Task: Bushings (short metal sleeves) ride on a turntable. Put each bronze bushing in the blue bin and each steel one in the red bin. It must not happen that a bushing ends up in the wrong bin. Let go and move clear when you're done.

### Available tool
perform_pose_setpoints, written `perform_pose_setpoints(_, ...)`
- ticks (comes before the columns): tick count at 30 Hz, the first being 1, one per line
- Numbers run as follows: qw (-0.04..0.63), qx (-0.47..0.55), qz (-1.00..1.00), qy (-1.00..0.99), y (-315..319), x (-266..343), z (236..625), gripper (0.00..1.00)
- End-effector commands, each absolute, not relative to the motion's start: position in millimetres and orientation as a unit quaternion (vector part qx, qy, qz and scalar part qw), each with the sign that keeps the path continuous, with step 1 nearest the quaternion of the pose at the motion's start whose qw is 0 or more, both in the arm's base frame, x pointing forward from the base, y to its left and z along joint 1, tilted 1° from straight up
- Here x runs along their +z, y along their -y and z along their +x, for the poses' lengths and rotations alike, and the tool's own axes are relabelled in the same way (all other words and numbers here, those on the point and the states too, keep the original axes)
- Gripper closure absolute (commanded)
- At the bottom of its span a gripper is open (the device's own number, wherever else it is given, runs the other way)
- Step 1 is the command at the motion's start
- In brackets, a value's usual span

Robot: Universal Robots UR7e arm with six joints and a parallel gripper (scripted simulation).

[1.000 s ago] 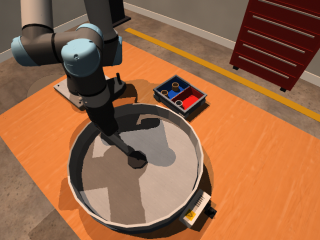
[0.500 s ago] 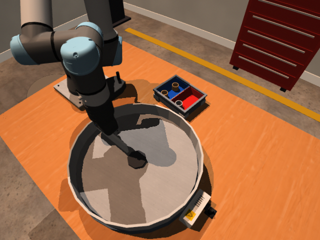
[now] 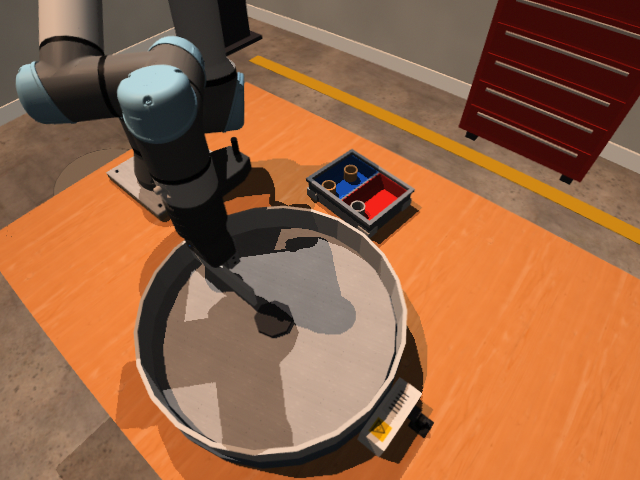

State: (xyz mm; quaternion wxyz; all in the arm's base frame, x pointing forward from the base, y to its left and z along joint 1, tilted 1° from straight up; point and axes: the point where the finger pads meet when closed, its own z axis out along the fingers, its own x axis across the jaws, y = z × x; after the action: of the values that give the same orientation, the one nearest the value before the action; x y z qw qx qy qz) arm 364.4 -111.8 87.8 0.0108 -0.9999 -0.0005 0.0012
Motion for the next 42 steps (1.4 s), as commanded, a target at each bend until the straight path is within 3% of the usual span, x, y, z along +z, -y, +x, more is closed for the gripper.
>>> perform_pose_setpoints(1,0.01,0.001,-1.0,0.001,112.5,106.0,364.7,1.0)
perform_pose_setpoints(19,0.01,0.001,-1.0,0.001,113.5,154.1,364.7,1.0)
perform_pose_setpoints(31,0.01,0.001,-1.0,0.001,113.5,154.1,364.7,1.0)
perform_pose_setpoints(42,0.01,0.001,-1.0,0.001,40.4,155.5,380.1,1.0)
